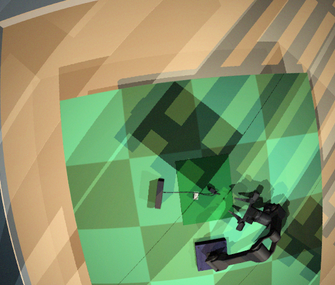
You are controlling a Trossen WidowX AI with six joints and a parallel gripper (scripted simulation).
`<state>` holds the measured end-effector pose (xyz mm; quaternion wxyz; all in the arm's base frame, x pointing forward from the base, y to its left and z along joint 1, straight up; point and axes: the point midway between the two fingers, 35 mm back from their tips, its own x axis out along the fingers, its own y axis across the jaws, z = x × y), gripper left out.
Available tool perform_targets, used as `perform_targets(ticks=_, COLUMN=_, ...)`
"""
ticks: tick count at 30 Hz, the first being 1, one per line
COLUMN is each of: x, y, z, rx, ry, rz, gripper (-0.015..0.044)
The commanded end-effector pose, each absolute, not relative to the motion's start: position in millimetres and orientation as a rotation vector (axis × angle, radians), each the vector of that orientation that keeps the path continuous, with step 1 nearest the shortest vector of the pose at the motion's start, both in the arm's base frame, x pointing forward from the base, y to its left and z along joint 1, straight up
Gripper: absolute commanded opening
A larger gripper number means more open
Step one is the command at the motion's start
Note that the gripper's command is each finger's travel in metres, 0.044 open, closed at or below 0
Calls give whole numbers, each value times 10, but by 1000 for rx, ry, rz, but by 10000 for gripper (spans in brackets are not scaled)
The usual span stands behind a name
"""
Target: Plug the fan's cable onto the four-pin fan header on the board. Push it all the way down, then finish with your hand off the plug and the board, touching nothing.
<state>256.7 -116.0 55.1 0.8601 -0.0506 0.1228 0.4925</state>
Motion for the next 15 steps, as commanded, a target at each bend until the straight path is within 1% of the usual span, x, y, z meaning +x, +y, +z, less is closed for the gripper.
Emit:
perform_targets(ticks=1, x=2556, y=-1078, z=566, rx=-121, ry=340, rz=1107, gripper=402)
perform_targets(ticks=2, x=2552, y=-1058, z=567, rx=-124, ry=361, rz=1123, gripper=429)
perform_targets(ticks=3, x=2549, y=-1040, z=568, rx=-127, ry=383, rz=1138, gripper=440)
perform_targets(ticks=15, x=2512, y=-885, z=579, rx=-195, ry=666, rz=1257, gripper=440)
